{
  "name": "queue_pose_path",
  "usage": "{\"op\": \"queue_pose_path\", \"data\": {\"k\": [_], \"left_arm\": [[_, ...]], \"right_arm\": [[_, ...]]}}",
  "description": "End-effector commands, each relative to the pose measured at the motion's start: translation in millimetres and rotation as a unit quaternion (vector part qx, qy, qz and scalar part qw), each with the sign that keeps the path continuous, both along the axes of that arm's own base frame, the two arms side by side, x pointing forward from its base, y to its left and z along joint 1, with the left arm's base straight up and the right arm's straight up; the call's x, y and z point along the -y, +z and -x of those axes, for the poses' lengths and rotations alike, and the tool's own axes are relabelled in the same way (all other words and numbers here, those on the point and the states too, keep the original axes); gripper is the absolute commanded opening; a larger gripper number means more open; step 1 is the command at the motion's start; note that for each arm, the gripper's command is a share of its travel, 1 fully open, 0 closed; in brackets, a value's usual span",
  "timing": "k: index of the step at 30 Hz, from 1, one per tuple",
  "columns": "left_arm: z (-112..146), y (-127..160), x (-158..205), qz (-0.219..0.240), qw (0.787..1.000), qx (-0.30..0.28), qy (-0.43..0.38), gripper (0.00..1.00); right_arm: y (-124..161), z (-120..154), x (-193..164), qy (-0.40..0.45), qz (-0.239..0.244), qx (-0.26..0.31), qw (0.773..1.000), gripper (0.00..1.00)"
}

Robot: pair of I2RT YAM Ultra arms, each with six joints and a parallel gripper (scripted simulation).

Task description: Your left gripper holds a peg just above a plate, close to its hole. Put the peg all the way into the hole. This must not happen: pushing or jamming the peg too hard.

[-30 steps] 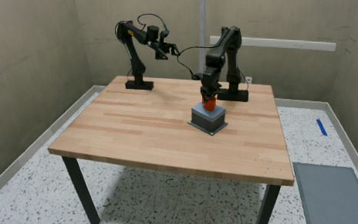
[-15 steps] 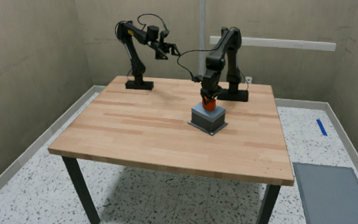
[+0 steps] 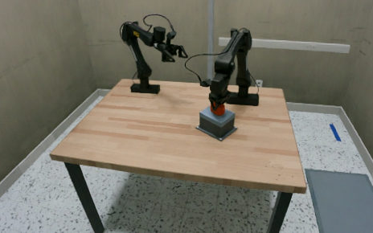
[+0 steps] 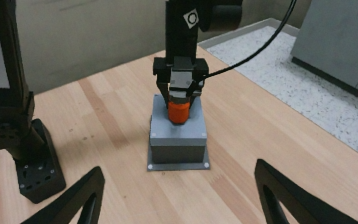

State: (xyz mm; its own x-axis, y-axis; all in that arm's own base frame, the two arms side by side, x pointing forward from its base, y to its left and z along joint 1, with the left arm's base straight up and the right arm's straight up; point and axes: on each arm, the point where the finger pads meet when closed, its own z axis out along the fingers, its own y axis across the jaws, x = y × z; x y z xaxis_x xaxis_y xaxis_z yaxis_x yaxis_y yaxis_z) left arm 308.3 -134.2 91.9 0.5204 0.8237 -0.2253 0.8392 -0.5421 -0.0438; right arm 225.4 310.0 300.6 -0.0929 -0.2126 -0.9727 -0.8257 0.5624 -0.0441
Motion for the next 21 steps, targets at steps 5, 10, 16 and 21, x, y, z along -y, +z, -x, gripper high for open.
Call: {"op": "queue_pose_path", "data": {"k": [5,10,16,21], "left_arm": [[-1,4,2,0.016,1.0,0.013,0.003,0.39],[-1,1,2,0.013,1.0,0.013,0.001,0.39],[-1,1,1,0.01,1.0,0.011,-0.004,0.39],[-4,11,-2,0.007,1.0,0.013,-0.002,0.7]], "right_arm": [[6,-1,1,-0.003,-0.007,0.004,1.0,1.0],[6,-1,1,-0.003,-0.007,0.004,1.0,1.0],[6,-1,1,-0.003,-0.007,0.004,1.0,1.0],[6,-1,1,-0.003,-0.007,0.004,1.0,1.0]]}}
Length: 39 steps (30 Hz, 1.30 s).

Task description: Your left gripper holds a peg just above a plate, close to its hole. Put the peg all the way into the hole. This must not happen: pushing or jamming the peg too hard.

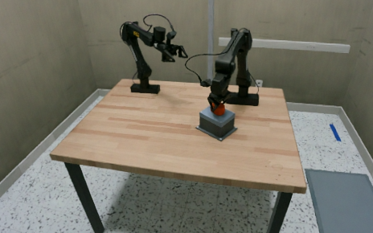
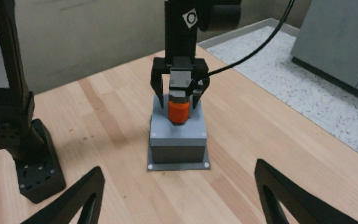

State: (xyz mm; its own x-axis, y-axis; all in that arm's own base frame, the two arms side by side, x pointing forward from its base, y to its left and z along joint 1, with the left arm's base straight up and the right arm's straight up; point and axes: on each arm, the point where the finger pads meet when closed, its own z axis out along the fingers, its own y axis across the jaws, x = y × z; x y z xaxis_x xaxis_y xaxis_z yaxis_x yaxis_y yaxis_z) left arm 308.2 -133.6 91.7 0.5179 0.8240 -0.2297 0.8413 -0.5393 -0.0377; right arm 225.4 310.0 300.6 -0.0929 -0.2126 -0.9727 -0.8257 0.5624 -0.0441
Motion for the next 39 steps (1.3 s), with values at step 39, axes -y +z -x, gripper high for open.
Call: {"op": "queue_pose_path", "data": {"k": [39], "left_arm": [[-6,50,-3,0.013,1.0,0.018,-0.004,0.7]], "right_arm": [[6,-1,1,-0.003,-0.007,0.004,1.0,1.0]]}}
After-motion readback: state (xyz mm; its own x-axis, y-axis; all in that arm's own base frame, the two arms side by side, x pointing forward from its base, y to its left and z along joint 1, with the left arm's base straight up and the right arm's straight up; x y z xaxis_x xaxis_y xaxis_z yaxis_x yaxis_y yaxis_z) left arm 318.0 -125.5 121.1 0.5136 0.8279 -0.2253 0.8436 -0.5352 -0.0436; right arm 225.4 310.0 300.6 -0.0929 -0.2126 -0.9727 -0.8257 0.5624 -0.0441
